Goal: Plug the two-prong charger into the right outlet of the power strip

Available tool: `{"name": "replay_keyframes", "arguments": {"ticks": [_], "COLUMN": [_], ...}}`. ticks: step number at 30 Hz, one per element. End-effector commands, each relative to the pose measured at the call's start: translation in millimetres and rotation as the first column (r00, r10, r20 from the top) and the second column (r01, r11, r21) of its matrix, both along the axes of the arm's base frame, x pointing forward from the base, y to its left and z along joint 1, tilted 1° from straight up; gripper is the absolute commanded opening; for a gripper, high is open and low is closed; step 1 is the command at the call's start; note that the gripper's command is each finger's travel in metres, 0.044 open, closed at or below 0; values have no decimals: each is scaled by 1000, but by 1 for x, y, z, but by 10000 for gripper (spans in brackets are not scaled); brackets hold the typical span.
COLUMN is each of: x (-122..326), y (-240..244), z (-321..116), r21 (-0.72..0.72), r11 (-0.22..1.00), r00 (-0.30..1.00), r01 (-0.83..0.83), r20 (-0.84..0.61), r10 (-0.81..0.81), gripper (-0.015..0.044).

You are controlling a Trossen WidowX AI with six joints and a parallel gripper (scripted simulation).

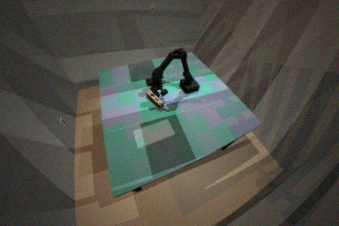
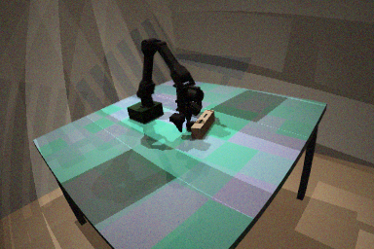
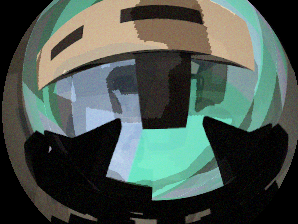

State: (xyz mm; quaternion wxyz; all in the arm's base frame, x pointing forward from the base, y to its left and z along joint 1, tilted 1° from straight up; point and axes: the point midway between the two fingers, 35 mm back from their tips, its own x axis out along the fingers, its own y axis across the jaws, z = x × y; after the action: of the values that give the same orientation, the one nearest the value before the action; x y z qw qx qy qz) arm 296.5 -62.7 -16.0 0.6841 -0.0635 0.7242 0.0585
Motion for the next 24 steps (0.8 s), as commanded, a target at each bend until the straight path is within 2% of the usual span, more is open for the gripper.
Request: {"name": "replay_keyframes", "arguments": {"ticks": [1, 24], "x": [-4, -31], "y": [-1, -5], "z": [2, -1], "r21": [0, 0], "r11": [1000, 1000], "r00": [1000, 1000], "r01": [-4, -4], "r20": [8, 7], "r10": [4, 4], "gripper": [440, 440]}}
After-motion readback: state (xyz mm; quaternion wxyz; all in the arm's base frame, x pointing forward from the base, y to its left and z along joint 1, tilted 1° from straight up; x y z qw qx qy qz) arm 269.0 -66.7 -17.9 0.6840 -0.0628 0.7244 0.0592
